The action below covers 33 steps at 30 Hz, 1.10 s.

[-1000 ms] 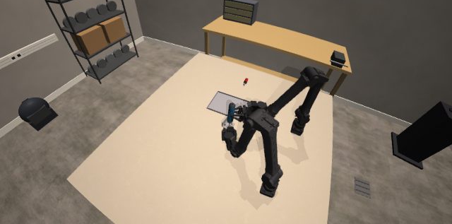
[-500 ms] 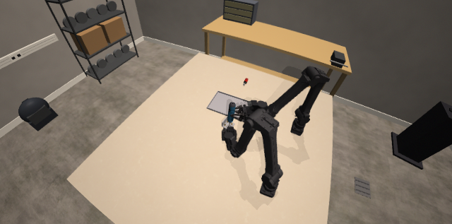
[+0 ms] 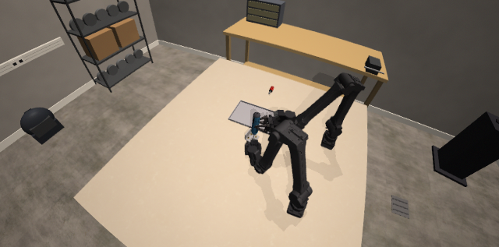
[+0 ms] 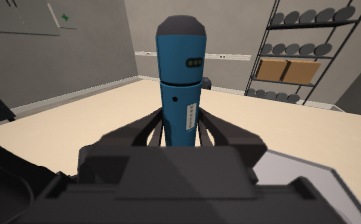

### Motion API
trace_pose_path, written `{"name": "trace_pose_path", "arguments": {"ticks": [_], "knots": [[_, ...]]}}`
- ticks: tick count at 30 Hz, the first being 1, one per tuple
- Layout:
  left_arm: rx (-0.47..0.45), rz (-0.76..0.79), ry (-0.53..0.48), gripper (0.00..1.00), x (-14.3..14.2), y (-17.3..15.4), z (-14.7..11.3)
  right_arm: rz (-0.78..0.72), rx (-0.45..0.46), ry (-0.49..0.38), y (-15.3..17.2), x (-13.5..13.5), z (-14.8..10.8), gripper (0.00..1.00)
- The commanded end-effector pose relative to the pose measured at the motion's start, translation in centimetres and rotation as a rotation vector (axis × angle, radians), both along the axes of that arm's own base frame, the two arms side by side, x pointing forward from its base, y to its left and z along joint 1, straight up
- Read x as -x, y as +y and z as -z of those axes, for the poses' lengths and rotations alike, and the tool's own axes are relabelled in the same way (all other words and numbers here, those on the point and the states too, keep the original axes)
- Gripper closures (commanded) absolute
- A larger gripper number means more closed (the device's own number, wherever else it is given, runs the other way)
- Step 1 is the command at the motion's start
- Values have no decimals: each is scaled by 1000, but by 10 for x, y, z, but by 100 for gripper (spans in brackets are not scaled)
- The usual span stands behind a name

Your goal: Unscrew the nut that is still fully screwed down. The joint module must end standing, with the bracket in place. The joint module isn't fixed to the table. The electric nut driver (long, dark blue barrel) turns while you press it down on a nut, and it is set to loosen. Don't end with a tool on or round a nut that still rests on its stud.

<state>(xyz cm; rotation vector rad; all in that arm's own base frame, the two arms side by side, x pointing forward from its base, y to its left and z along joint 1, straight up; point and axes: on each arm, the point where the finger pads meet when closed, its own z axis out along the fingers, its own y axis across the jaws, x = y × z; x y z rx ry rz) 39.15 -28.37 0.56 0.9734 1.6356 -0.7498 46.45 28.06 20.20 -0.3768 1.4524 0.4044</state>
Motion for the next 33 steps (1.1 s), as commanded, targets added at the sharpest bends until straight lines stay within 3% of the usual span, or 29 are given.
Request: {"name": "trace_pose_path", "arguments": {"ticks": [1, 33], "knots": [[21, 12, -39, 41, 0, -7, -14, -8, -59, -105, 12, -7, -52, 58], [21, 12, -39, 41, 0, -7, -14, -8, -60, -105, 12, -7, -58, 58]]}}
